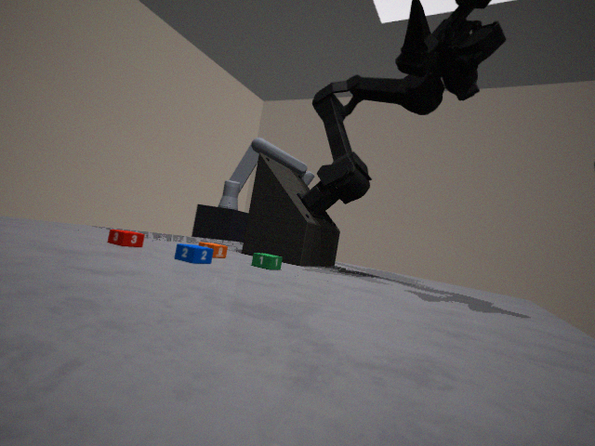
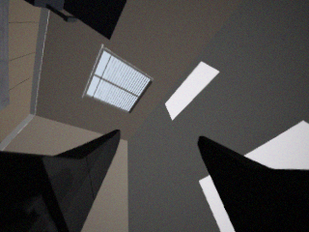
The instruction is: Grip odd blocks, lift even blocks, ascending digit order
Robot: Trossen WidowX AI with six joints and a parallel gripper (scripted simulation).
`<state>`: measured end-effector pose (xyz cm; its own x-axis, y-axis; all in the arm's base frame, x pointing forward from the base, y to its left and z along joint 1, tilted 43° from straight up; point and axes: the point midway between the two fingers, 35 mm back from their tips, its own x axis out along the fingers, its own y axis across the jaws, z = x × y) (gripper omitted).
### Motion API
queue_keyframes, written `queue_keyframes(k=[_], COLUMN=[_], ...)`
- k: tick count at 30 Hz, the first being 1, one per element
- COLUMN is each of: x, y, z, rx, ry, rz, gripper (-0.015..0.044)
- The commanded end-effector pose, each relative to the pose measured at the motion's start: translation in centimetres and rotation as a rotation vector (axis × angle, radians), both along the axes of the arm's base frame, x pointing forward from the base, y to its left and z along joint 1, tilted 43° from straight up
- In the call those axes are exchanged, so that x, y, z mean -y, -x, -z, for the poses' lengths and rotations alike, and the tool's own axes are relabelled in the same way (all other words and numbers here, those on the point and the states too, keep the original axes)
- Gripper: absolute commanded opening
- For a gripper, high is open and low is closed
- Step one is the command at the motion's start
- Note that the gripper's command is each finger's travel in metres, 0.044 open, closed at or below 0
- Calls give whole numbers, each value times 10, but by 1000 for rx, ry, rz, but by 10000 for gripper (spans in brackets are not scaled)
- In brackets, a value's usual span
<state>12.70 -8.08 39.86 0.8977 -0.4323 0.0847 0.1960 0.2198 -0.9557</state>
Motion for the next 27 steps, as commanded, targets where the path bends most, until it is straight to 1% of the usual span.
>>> queue_keyframes(k=[1,4,7,10,14,18,21,24,27], x=[-1,-8,-28,-62,-97,-112,-115,-111,-98], y=[0,-3,-14,-42,-93,-135,-167,-197,-219], z=[-1,-6,-19,-28,-16,12,43,83,131], rx=[3,31,66,79,5,-105,-221,-364,-529], ry=[2,31,125,273,424,483,490,454,367], rz=[1,13,35,31,-25,-89,-145,-200,-248], gripper=[400,400,400,400,400,400,400,400,400])
